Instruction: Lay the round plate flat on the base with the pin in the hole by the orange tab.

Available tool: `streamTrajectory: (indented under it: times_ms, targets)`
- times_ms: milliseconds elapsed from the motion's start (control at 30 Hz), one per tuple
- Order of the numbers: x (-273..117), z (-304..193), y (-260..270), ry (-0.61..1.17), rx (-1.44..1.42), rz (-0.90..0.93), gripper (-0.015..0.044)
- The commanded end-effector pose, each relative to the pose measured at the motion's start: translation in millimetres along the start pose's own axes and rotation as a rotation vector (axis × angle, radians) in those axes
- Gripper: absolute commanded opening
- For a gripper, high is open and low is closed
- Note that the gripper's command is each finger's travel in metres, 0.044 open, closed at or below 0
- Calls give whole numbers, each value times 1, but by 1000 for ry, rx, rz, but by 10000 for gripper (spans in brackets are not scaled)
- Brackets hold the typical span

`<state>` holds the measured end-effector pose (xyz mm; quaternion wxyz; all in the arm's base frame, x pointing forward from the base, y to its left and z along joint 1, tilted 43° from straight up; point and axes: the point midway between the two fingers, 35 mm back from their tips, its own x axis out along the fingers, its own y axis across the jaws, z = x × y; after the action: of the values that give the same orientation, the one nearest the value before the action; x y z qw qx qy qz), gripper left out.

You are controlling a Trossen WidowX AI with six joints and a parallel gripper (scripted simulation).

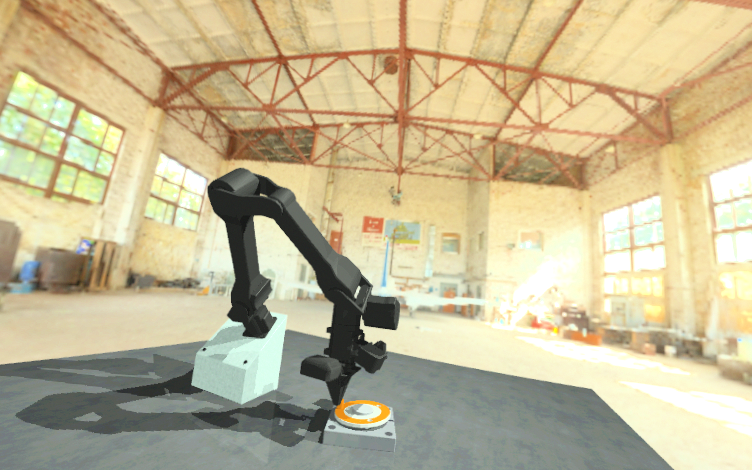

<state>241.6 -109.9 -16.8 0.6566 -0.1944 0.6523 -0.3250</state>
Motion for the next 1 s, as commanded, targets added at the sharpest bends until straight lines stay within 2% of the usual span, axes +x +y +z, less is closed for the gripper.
streamTrajectory:
  times_ms: [0,967]
  targets:
    - [1,-3,6,5,-4,7,0]
    - [1,-2,31,5,-3,8,0]
